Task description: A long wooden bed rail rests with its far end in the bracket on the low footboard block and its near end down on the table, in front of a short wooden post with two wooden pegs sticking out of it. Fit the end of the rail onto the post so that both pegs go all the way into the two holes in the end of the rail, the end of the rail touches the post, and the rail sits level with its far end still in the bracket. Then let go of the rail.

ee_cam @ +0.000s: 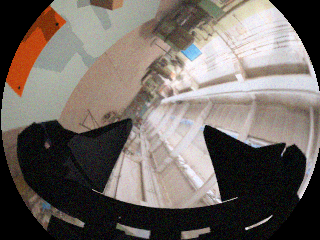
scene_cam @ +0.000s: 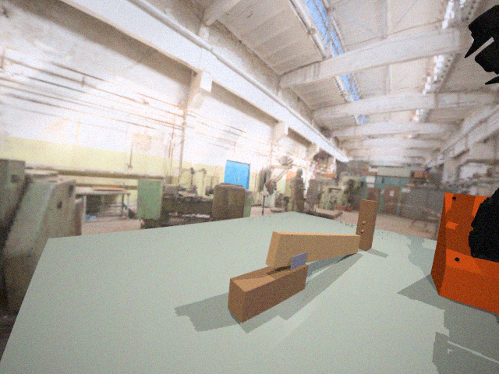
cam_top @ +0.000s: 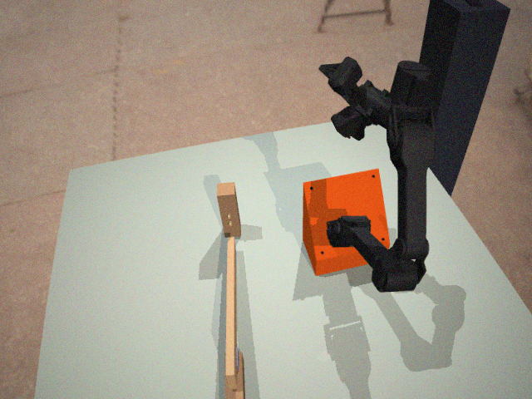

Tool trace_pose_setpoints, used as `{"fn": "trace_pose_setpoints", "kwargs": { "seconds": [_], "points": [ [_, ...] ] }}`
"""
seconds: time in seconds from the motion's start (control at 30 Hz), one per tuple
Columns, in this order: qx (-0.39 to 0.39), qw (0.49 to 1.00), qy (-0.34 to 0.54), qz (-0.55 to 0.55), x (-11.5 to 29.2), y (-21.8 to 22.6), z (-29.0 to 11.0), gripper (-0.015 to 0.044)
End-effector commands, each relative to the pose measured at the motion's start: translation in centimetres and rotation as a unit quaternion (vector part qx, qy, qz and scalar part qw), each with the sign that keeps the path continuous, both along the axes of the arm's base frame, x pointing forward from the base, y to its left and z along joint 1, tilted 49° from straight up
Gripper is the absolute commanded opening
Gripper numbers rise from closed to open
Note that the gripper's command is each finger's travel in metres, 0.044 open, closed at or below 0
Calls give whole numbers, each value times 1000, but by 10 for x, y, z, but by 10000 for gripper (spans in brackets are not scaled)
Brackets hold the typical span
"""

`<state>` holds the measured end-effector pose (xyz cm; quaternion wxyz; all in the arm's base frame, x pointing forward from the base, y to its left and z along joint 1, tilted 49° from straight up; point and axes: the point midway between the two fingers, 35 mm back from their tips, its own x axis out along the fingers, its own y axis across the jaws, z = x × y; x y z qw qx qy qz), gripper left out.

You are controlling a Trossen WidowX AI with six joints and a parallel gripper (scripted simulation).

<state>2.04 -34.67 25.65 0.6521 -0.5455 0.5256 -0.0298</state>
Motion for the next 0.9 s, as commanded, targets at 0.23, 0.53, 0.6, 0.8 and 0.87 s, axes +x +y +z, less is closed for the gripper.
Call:
{"fn": "trace_pose_setpoints", "kwargs": {
  "seconds": [0.23, 0.53, 0.6, 0.8, 0.87],
  "points": [
    [110, 991, -24, 78, 71, 8, -53, 440],
    [270, 940, -19, 209, 183, 61, -124, 440],
    [304, 923, -9, 234, 204, 80, -139, 440],
    [403, 862, 29, 304, 254, 147, -182, 440],
    [435, 839, 46, 324, 266, 172, -196, 440]
  ]
}}
